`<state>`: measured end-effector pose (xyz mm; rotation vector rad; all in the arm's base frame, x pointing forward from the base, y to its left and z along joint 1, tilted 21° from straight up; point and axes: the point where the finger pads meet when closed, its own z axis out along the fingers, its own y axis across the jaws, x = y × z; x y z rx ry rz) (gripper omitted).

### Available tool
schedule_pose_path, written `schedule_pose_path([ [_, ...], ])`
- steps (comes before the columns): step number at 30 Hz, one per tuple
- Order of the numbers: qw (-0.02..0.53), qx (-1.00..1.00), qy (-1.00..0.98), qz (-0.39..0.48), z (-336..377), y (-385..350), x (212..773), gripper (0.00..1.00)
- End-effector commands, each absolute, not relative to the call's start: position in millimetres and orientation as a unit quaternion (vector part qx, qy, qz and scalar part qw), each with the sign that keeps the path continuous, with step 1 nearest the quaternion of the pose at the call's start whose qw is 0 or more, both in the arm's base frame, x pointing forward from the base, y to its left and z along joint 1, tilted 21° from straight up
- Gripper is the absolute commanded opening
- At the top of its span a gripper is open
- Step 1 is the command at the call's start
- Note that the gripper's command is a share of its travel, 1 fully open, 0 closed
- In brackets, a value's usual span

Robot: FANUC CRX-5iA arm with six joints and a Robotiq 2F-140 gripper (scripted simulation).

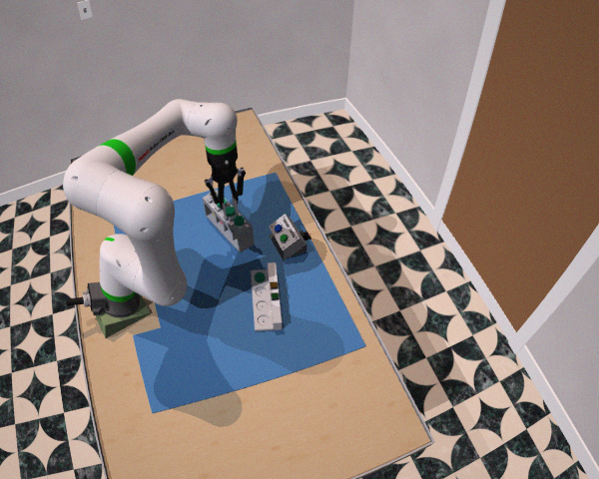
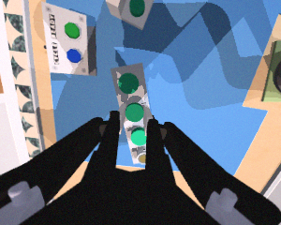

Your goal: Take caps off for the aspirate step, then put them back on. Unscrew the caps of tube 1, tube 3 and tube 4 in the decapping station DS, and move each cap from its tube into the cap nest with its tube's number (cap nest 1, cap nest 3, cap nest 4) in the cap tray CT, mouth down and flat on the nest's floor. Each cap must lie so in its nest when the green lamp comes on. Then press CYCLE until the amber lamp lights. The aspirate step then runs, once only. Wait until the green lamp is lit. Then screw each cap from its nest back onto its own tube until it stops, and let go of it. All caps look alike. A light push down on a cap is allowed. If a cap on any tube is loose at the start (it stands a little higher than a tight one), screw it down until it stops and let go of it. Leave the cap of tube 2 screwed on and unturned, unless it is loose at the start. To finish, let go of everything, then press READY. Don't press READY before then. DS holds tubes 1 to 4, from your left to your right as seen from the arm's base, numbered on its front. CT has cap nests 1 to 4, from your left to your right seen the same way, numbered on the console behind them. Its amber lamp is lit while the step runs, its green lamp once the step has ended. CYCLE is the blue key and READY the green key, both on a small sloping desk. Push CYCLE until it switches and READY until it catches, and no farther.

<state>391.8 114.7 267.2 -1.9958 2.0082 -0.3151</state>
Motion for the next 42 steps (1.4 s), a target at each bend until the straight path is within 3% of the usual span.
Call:
schedule_pose_path([
  [1,0.133,-0.772,0.610,-0.118,267.4,114.6,392.0,0.00],
  [14,0.096,-0.908,0.378,-0.150,267.7,114.6,391.9,0.00],
  [22,0.096,-0.909,0.378,-0.150,267.7,114.6,391.9,0.00],
  [23,0.096,-0.909,0.378,-0.150,267.7,114.6,391.9,0.35],
  [33,0.096,-0.909,0.378,-0.150,267.7,114.6,391.9,0.35],
  [42,0.125,-0.811,0.558,-0.127,267.7,114.6,391.9,0.35],
])
